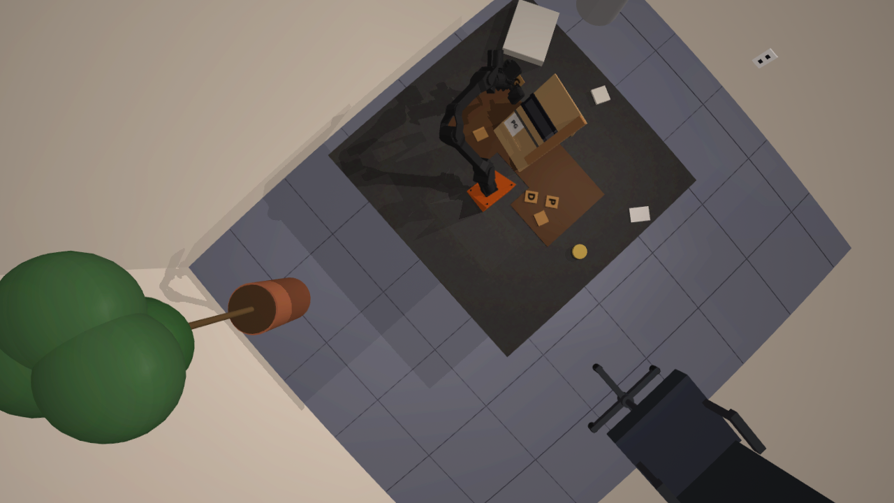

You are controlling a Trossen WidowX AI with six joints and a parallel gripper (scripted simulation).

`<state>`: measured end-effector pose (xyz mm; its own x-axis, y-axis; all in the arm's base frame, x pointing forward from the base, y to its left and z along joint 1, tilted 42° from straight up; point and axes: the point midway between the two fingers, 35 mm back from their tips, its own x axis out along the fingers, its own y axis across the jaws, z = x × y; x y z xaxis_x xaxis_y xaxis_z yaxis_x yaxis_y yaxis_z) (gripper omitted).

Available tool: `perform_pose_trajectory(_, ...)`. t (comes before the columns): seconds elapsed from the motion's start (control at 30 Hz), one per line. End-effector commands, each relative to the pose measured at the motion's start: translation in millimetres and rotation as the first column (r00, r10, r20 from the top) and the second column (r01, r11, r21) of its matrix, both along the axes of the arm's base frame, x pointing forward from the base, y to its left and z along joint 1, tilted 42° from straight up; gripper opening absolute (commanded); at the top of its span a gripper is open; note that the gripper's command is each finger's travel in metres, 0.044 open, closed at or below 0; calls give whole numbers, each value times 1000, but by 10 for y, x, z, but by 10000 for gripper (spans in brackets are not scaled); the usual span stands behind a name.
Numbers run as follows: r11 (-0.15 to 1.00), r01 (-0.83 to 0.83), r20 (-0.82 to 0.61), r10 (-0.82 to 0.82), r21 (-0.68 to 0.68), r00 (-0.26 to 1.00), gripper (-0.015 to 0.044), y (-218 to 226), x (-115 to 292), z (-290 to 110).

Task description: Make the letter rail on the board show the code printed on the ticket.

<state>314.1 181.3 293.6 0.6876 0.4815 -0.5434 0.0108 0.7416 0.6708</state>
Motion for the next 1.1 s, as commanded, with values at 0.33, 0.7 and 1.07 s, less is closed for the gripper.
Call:
perform_pose_trajectory(0.33, 1000, -5, 2, 5, -2, 1000, 0, -53, -6, -57)
perform_pose_trajectory(0.7, 1000, -5, 1, 5, -2, 1000, 0, -97, -4, -99)
perform_pose_trajectory(1.07, 1000, -5, 1, 5, -3, 1000, 0, -137, -3, -137)
